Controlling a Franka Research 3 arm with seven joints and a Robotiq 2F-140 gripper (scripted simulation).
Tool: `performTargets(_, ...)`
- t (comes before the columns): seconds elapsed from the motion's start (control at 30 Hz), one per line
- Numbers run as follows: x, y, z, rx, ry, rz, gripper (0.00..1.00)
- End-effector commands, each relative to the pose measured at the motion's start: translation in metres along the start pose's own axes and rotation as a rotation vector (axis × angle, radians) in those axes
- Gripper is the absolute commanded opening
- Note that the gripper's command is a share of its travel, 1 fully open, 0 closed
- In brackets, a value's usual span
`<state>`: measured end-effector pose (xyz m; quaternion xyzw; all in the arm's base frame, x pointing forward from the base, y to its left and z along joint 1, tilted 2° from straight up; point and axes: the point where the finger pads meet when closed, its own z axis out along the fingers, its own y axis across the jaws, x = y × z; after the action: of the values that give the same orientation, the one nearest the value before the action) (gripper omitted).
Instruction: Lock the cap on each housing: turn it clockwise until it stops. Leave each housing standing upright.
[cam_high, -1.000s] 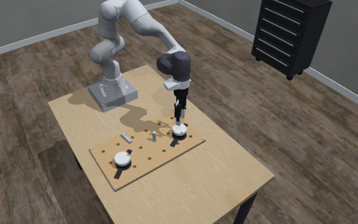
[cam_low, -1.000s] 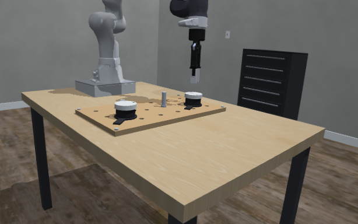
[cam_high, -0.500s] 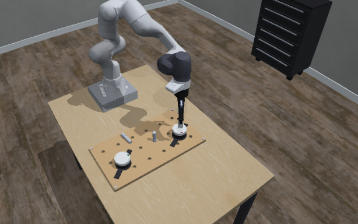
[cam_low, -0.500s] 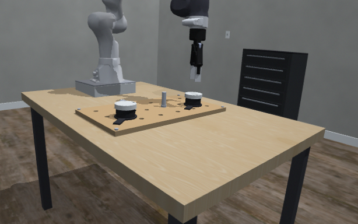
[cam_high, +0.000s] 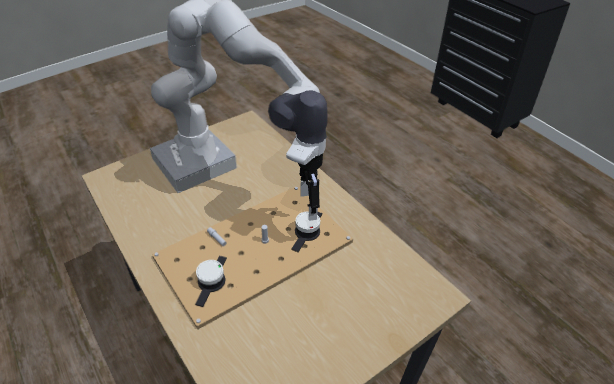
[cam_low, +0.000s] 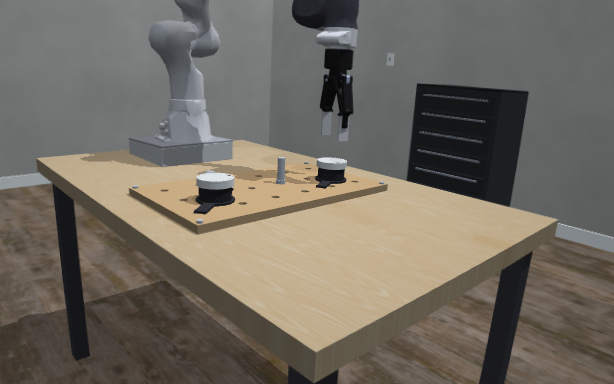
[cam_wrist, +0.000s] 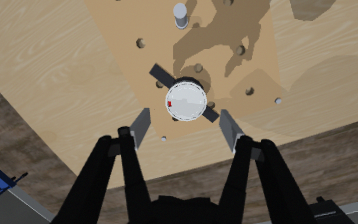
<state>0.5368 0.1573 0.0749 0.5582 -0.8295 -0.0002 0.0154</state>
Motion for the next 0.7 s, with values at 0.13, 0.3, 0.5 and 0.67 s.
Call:
performTargets(0.13, 0.0003, 0.0016, 0.001, -0.012, -0.003, -0.07, 0.78)
performTargets(0.3, 0.0003, 0.0016, 0.0015, -0.012, -0.003, -0.07, 0.78)
performTargets(0.5, 0.0003, 0.0016, 0.0032, -0.012, -0.003, -0.07, 0.78)
performTargets(0.67, 0.0003, 0.0016, 0.0047, -0.012, -0.003, -0.07, 0.78)
